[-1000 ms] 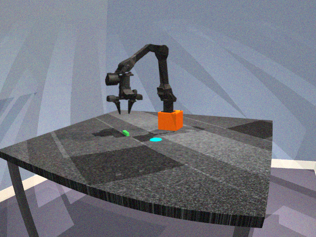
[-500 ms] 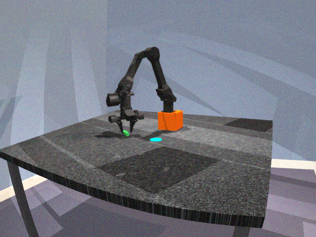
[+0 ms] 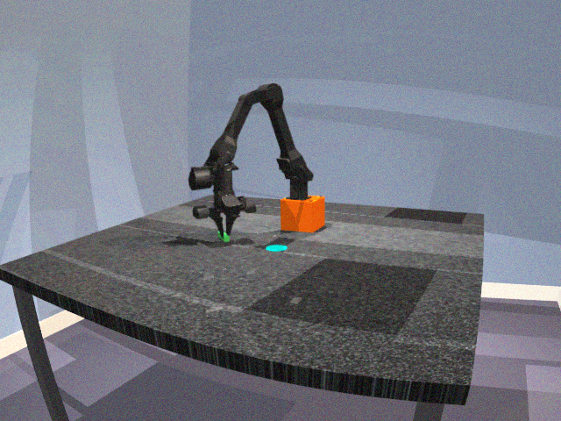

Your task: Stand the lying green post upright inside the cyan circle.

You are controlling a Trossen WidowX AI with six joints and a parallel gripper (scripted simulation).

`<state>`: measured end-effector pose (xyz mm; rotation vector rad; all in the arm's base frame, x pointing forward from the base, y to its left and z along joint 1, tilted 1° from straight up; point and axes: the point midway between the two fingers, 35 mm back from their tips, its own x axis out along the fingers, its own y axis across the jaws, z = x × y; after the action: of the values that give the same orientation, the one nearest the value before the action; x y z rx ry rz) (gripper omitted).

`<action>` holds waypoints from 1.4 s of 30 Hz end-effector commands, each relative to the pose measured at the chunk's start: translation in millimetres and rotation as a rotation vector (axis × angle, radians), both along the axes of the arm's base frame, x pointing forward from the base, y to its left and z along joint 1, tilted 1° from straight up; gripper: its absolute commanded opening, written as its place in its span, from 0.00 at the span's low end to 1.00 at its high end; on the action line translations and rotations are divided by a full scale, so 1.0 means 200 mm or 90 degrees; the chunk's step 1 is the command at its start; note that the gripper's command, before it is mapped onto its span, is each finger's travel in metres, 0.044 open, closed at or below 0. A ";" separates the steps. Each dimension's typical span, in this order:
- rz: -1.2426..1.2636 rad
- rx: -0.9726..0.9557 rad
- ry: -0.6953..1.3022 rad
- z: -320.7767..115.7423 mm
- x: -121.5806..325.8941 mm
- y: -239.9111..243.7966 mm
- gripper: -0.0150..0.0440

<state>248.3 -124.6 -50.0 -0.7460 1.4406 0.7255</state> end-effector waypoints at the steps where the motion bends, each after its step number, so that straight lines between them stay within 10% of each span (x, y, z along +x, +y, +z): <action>1: 0.004 0.001 -0.004 0.05 0.02 0.00 0.29; 42: 0.002 0.001 -0.005 0.59 0.01 0.04 0.29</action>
<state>248.2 -122.5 63.0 -0.7503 1.4380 0.7293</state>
